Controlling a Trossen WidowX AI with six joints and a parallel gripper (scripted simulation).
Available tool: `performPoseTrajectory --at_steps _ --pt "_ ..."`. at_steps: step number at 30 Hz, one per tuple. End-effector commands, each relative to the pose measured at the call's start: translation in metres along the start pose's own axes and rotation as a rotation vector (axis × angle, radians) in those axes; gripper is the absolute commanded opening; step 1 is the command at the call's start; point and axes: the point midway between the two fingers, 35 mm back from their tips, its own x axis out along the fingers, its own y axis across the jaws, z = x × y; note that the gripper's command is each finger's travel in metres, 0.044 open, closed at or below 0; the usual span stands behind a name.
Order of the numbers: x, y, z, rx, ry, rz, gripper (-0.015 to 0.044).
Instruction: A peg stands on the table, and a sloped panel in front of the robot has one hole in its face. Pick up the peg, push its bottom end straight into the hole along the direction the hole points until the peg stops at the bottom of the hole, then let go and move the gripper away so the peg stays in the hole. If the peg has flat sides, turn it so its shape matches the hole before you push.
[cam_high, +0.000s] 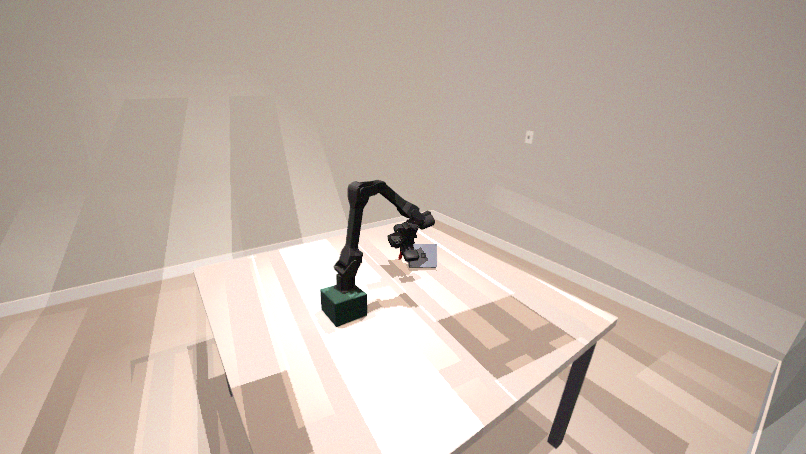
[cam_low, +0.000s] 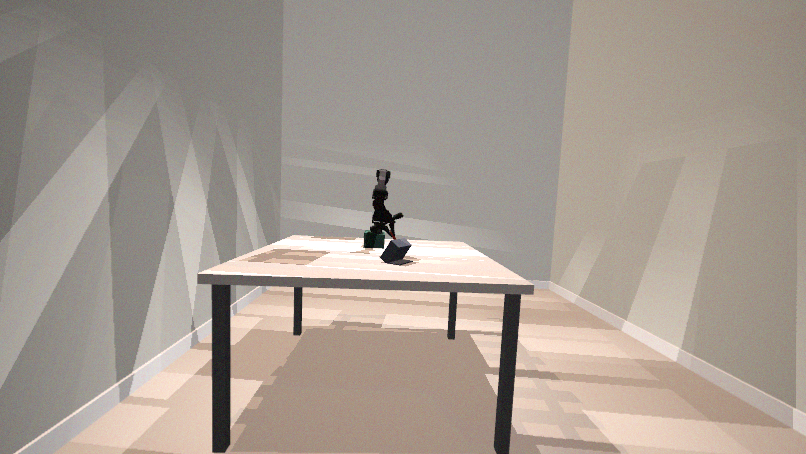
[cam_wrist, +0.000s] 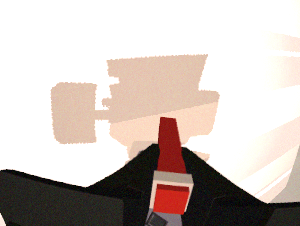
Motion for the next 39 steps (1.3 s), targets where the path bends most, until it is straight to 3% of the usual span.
performPoseTrajectory --at_steps 1,39 --pt "-0.001 0.002 -0.005 0.018 0.007 -0.026 0.0" --pt "-0.021 0.027 -0.046 0.136 0.1 -0.249 0.0"
